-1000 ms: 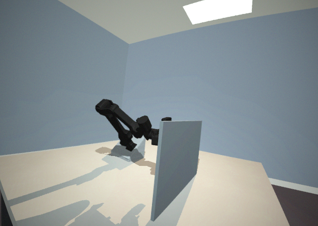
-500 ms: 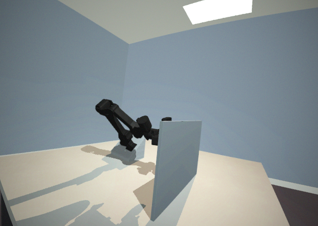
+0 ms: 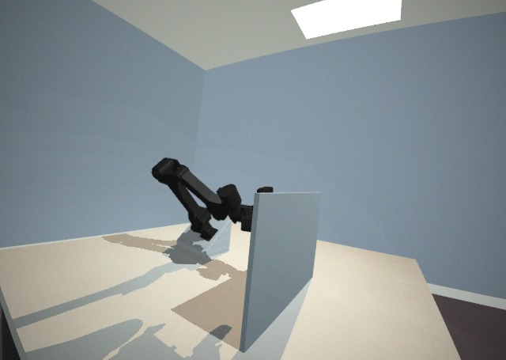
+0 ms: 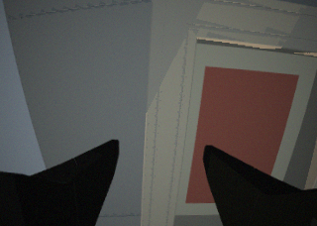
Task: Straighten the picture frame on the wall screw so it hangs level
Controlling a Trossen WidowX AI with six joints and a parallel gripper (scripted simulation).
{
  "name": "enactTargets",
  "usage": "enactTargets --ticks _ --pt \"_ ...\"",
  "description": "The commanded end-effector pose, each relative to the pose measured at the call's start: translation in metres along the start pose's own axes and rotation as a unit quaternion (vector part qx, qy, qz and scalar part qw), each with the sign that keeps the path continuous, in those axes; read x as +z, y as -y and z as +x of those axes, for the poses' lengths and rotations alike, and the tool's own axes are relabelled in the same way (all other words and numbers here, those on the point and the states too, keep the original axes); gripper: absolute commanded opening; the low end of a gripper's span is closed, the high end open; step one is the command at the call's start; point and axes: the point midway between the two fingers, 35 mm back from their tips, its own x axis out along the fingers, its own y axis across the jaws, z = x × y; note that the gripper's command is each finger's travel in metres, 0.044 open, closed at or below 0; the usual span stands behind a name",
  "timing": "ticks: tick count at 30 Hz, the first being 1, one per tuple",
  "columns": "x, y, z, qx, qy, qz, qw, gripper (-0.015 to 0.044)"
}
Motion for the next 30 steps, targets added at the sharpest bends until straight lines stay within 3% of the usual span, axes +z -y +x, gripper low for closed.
enactTargets --ticks 1,30 --pt "0.0009 -0.0003 0.0002 0.0 0.002 -0.001 1.0 0.0253" --pt "0.0009 -0.0003 0.0002 0.0 0.002 -0.001 1.0 0.006"
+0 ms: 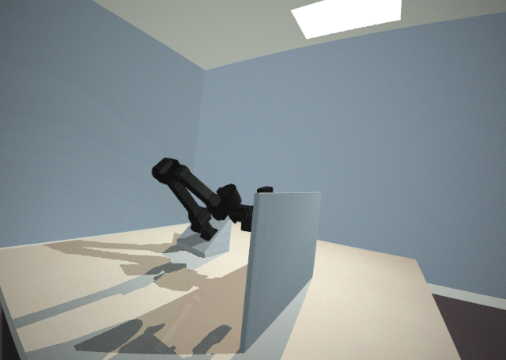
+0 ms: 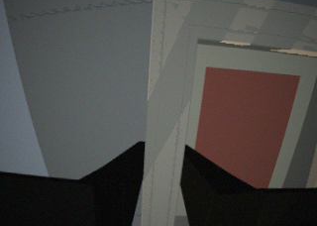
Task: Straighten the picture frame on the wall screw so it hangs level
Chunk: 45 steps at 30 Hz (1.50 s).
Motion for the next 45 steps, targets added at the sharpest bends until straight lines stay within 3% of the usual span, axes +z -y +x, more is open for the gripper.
enactTargets --ticks 1,3,45 --pt "0.0008 -0.0001 0.0001 0.0 0.002 -0.001 1.0 0.0034" --pt "0.0008 -0.0001 0.0001 0.0 0.002 -0.001 1.0 0.0" --pt "-0.0001 -0.0065 0.0001 0.0 0.002 -0.001 1.0 0.0"
